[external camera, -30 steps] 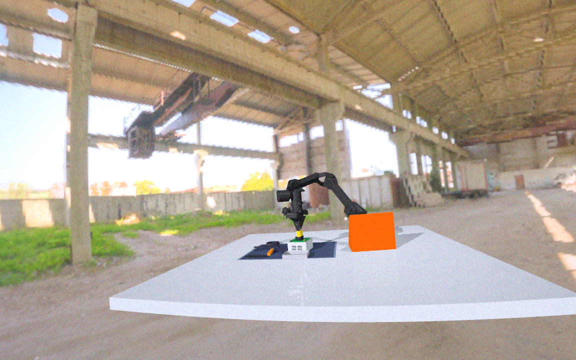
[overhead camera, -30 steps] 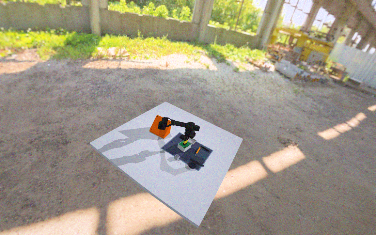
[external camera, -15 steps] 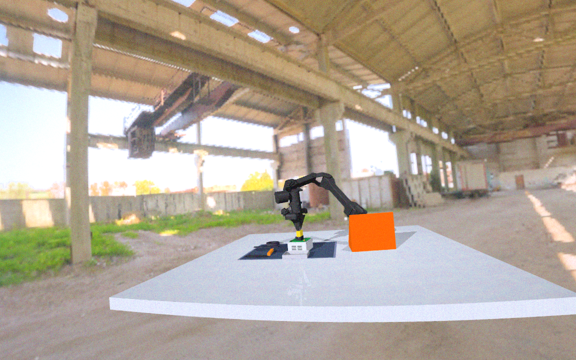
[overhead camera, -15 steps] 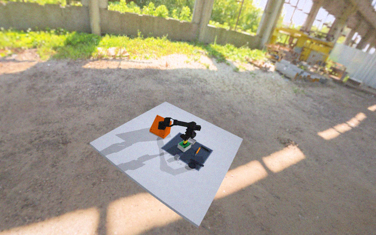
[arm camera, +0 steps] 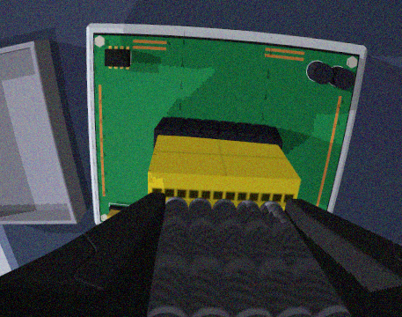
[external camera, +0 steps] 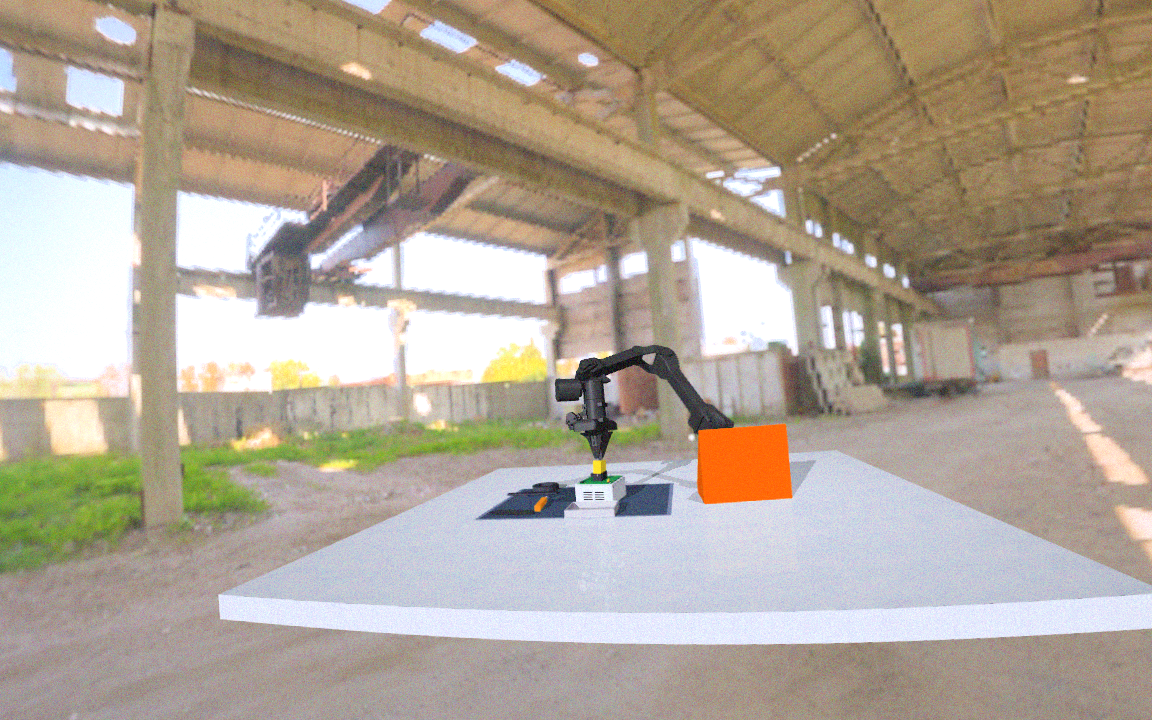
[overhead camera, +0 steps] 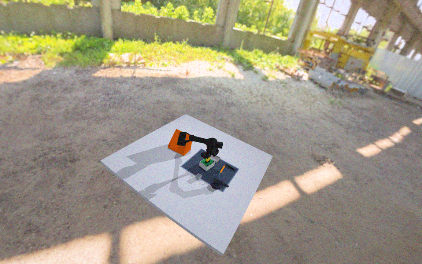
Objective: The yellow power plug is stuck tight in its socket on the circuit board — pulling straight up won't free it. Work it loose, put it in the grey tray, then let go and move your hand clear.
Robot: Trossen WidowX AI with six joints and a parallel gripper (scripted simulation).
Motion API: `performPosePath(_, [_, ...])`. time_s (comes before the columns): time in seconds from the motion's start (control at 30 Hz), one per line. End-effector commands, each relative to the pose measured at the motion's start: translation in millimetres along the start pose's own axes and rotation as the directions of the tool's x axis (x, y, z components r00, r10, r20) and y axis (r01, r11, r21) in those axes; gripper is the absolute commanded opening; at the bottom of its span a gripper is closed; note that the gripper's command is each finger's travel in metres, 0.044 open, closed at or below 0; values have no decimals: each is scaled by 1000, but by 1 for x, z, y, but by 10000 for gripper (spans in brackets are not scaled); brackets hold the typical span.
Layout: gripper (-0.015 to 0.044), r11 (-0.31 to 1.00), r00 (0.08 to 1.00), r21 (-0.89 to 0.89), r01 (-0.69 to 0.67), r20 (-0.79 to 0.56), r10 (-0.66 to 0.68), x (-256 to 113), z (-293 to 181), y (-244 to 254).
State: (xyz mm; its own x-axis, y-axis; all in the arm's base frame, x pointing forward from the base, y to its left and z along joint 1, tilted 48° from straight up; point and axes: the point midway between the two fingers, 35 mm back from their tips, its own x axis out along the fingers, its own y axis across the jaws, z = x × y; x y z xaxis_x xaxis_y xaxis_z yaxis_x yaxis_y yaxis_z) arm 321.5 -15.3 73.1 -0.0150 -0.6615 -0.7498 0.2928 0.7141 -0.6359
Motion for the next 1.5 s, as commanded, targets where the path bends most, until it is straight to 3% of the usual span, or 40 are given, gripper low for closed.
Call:
performPosePath(0.0, [0, 1000, 999, -7, 18, 31, -18, -14, 0, 3])
performPosePath(0.33, [0, 971, 971, 1, 239, 32, -239, -15, -1, 22])
performPosePath(0.8, [0, 999, 999, -9, -33, 30, 33, -52, -2, 3])
performPosePath(1.07, [0, 995, 994, -5, 102, 30, -102, -71, -2, 17])
performPosePath(1.47, [0, 995, 993, -5, 97, 63, -96, -69, -2, 18])
